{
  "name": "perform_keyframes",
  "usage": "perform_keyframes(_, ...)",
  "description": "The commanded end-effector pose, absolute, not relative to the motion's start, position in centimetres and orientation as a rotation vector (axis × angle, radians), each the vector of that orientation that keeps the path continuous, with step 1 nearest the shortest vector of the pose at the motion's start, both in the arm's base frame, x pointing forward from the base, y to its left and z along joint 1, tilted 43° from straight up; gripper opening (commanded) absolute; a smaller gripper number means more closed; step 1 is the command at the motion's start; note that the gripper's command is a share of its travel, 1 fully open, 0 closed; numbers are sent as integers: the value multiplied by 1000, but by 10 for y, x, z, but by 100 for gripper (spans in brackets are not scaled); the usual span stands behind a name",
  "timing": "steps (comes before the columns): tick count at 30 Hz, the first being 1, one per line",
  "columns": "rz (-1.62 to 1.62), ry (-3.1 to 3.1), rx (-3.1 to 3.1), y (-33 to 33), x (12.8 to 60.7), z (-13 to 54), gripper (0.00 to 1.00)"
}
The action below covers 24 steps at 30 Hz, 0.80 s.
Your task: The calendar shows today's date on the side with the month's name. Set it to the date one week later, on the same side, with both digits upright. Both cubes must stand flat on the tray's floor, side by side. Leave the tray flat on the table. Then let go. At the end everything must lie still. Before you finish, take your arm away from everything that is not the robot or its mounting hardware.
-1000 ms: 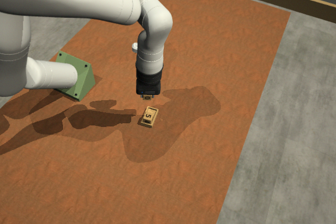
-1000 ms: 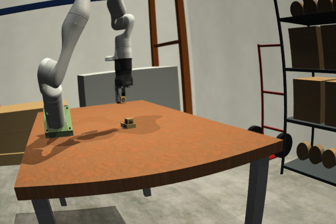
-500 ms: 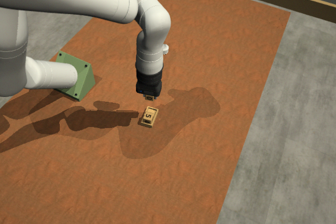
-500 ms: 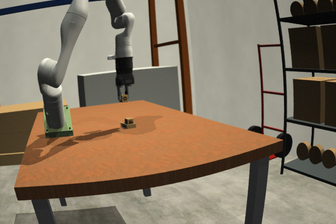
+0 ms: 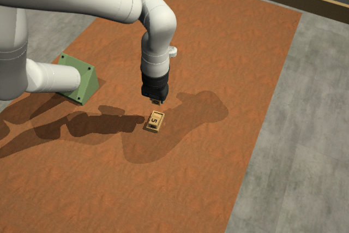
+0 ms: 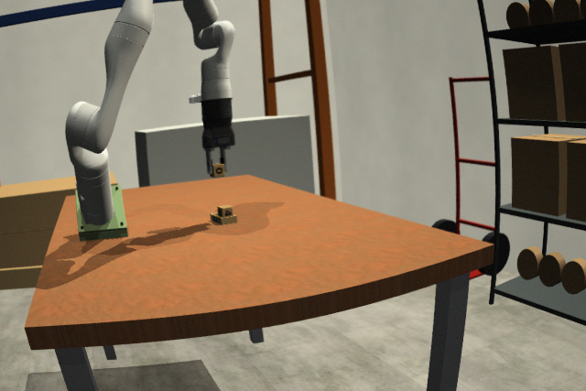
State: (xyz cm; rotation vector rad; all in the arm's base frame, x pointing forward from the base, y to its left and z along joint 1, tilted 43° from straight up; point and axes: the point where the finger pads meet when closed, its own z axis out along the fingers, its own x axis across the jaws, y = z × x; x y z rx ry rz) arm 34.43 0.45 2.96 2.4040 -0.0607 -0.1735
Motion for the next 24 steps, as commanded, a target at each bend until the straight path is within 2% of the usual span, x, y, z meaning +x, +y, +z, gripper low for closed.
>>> perform_keyframes(1,-169,-63,2405,5,345,30,57)
perform_keyframes(24,-168,-66,2405,4,345,28,57)
